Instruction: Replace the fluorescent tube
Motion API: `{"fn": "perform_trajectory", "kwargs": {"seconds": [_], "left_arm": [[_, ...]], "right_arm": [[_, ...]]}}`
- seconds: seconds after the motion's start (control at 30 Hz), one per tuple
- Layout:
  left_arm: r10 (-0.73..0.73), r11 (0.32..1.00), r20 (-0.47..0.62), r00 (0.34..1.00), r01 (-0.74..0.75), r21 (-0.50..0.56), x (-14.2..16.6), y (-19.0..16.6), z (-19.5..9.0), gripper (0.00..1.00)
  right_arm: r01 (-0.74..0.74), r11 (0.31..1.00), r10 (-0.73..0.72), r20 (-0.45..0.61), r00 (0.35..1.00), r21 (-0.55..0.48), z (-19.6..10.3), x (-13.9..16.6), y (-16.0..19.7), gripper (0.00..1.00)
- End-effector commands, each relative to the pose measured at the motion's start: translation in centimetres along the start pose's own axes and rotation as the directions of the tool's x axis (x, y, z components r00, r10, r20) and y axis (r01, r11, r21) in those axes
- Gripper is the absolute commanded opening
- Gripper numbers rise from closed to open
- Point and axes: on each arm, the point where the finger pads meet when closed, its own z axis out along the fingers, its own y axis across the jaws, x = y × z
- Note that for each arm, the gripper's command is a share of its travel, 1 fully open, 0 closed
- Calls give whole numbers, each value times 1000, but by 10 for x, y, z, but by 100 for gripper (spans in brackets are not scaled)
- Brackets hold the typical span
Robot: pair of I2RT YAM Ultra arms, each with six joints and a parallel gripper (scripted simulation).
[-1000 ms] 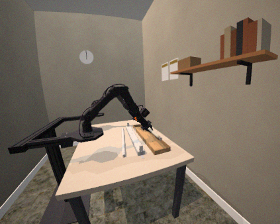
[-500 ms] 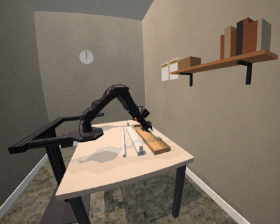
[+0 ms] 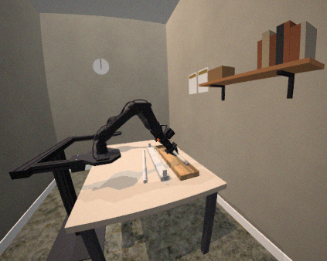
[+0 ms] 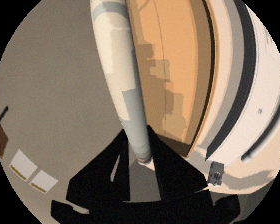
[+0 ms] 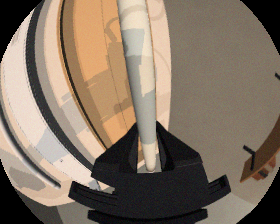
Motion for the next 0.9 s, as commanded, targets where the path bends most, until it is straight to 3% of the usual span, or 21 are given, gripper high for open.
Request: {"fn": "perform_trajectory", "kwargs": {"seconds": [0.0,0.07,0.27,0.37,0.53,0.6,0.77,0.87], "left_arm": [[-17,999,26,1000,18,-35,-11,14,-2,11],[-17,999,29,999,18,-32,-11,12,0,11],[-21,999,31,999,23,-44,-10,19,-2,11],[-17,999,20,1000,17,-27,-4,6,9,11],[-17,999,23,1000,18,-44,-6,15,5,11],[-15,1000,13,1000,15,-21,-3,1,13,11],[-22,999,23,999,23,-36,-6,11,9,11],[-11,999,16,1000,11,-41,-6,11,8,11]], "right_arm": [[-10,995,6,41,999,100,-12,-14,-43,11],[-4,998,2,35,999,58,2,-12,-20,11],[-15,996,12,34,999,87,-4,-9,-34,11],[-9,998,7,31,1000,60,8,-7,-16,11],[-21,995,17,39,999,101,-3,-10,-37,11],[-17,998,15,31,999,57,12,-8,-13,11],[-24,996,22,32,999,90,5,-5,-30,11],[-18,997,15,32,999,76,8,-5,-21,11]]}}
